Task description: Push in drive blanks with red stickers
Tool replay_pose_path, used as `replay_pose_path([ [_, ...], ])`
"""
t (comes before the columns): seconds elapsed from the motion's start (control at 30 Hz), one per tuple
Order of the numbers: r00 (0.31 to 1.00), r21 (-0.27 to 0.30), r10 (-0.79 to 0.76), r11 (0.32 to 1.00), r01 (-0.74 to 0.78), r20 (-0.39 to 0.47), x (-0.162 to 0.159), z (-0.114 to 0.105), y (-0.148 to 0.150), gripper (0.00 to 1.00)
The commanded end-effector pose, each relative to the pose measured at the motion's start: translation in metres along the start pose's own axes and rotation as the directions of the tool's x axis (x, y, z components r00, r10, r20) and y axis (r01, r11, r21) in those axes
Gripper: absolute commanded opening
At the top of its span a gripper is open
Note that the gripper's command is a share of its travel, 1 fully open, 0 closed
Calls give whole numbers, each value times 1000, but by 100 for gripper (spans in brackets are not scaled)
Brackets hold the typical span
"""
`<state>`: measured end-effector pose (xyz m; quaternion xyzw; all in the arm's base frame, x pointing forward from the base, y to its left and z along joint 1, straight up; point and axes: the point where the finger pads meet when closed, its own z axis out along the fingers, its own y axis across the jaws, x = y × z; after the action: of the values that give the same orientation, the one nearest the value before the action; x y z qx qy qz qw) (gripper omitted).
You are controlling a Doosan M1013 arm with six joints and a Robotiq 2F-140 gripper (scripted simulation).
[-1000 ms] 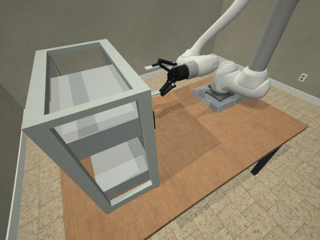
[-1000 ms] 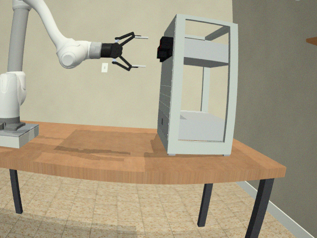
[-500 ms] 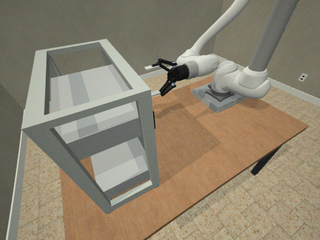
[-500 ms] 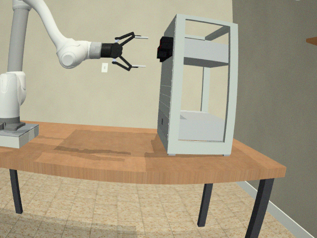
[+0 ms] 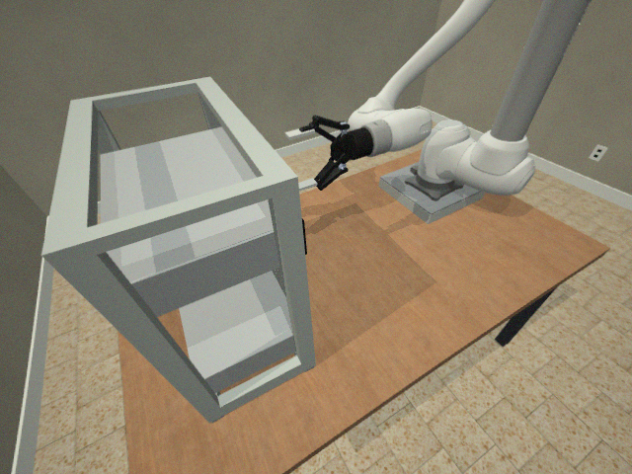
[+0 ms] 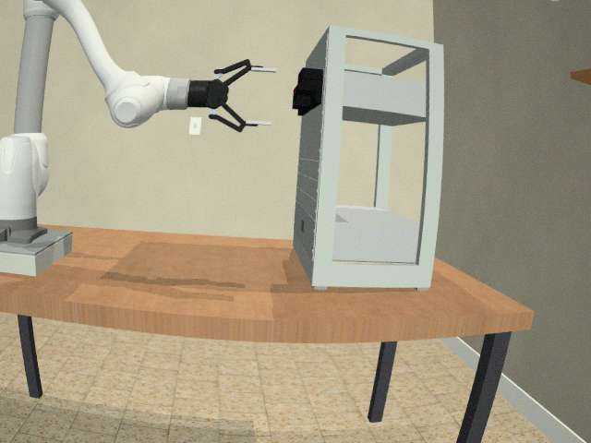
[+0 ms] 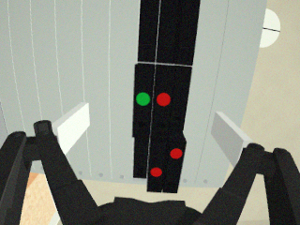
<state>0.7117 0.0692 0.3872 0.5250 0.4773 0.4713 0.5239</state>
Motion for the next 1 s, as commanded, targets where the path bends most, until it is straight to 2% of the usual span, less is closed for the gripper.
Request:
replay_pose_path([
  [0.0,1000,-4,0,1000,0,0,2,2,1,100],
  [0.7,1000,-4,0,1000,0,0,-5,3,3,100],
  [0.97,1000,-4,0,1000,0,0,-38,4,11,100],
])
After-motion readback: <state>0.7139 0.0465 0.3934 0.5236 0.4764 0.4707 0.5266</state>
